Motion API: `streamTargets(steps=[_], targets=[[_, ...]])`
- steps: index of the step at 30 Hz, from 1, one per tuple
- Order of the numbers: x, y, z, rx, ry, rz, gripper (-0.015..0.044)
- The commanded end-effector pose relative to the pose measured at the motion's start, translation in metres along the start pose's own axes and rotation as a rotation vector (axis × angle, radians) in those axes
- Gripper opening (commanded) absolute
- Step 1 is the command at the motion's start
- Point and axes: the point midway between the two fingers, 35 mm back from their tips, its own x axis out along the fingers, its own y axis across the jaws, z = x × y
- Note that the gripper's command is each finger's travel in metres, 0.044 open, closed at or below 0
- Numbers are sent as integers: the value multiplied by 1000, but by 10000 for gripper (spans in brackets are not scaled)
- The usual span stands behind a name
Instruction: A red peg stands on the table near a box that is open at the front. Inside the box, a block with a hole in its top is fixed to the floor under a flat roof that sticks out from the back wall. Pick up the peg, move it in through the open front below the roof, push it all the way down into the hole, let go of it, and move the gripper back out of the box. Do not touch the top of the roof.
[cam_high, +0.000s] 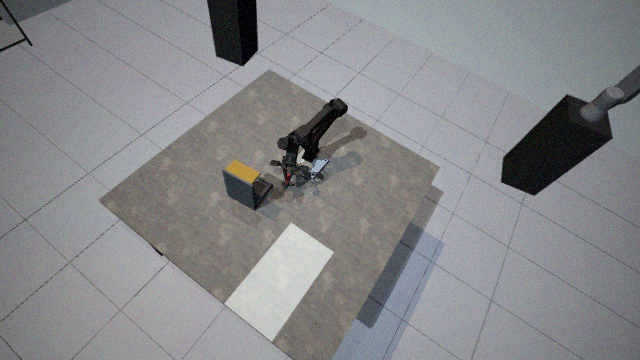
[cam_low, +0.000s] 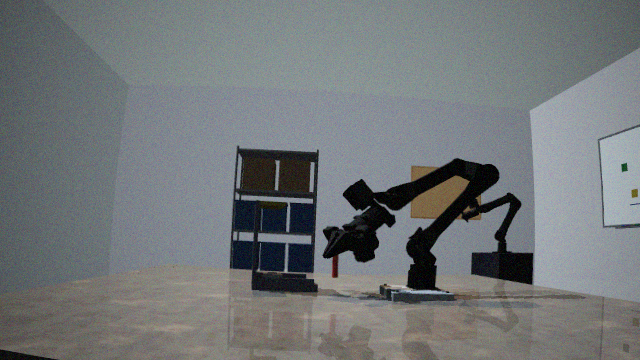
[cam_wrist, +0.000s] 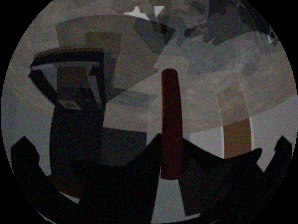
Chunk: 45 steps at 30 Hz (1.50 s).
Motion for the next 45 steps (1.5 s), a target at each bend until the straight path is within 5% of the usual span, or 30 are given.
streamTargets(steps=[1,45], targets=[[-3,0,-4,-9,10,-2,0],[3,66,-25,24,5,57,0]])
